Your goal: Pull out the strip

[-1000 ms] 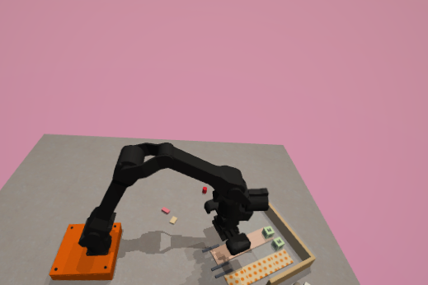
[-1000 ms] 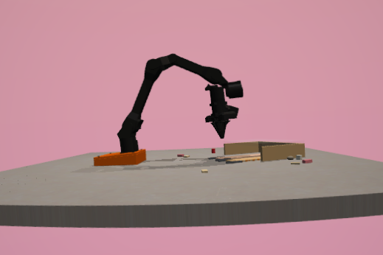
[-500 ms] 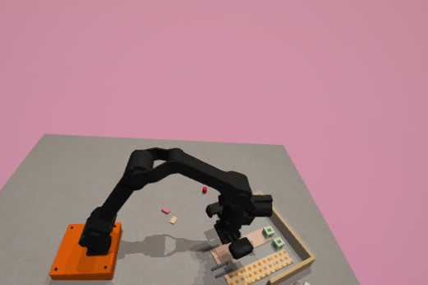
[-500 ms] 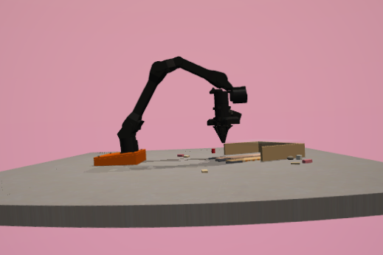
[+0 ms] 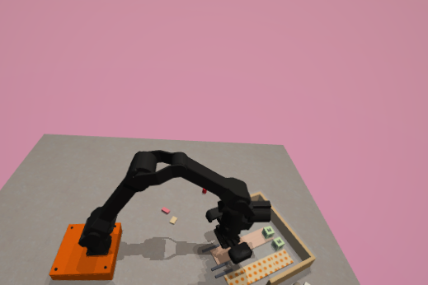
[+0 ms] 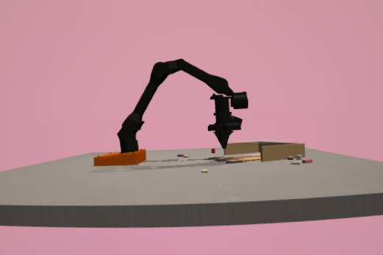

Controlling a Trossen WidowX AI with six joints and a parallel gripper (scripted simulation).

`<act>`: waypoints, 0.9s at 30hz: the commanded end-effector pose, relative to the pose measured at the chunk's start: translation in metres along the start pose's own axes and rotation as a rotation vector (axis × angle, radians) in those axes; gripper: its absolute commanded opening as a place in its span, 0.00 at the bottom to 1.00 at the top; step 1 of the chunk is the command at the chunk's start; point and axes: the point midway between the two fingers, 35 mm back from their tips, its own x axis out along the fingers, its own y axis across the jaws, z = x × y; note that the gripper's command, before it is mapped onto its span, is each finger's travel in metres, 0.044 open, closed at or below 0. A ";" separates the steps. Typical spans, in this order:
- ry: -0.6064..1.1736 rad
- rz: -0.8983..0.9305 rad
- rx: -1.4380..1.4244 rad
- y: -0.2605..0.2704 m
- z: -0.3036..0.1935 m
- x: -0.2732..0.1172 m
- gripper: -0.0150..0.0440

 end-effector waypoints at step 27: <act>0.008 0.000 -0.005 -0.001 -0.004 0.036 0.25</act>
